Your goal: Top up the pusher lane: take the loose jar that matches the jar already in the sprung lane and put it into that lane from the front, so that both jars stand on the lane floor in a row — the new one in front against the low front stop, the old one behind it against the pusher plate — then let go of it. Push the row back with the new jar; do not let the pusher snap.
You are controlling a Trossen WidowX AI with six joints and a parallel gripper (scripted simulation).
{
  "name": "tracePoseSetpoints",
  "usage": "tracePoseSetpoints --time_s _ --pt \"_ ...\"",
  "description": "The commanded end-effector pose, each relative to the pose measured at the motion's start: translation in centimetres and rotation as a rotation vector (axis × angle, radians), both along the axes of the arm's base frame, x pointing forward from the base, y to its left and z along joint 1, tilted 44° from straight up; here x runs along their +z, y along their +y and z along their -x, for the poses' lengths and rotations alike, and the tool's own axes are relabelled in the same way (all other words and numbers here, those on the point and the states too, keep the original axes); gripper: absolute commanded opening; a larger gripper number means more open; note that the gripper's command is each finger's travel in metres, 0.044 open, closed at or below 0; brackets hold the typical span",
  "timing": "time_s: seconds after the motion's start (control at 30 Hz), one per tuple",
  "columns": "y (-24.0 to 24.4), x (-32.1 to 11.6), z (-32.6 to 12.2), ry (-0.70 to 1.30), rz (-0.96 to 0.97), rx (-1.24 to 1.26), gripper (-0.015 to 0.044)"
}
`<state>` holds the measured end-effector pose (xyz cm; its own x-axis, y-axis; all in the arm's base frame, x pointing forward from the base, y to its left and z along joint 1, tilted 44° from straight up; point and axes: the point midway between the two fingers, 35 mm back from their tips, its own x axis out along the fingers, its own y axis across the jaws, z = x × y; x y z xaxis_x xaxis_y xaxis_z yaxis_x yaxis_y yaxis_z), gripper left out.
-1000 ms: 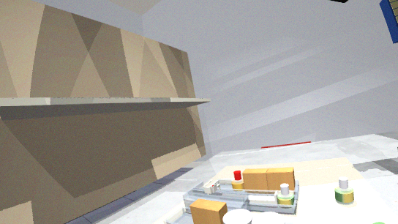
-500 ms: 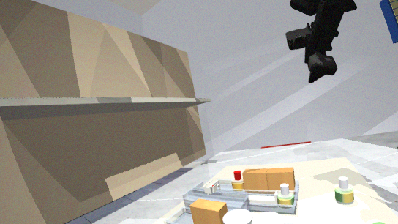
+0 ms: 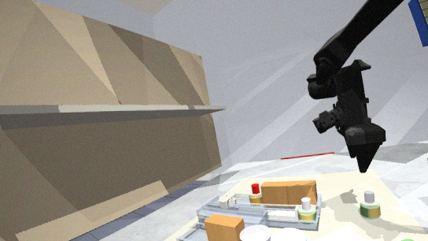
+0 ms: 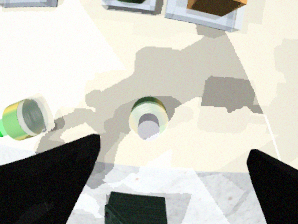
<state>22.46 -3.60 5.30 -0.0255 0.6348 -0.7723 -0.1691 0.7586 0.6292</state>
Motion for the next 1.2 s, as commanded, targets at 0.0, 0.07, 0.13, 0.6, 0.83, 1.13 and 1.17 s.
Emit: tracePoseSetpoints --time_s 0.0,0.07,0.13,0.6,0.83,1.13,1.17 --pt "1.9 -0.3 1.5 0.075 -0.074 0.012 0.0440" --pt "1.8 -0.4 1.6 0.075 -0.074 0.012 0.0440" --pt "1.8 -0.4 1.6 0.075 -0.074 0.012 0.0440" --pt "4.5 -3.4 2.1 0.074 -0.075 0.012 0.0440" --pt "5.3 -4.2 2.2 0.074 -0.075 0.012 0.0440" --pt "6.3 -5.2 2.3 0.074 -0.075 0.012 0.0440" --pt "6.4 -5.3 2.3 0.074 -0.075 0.012 0.0440"
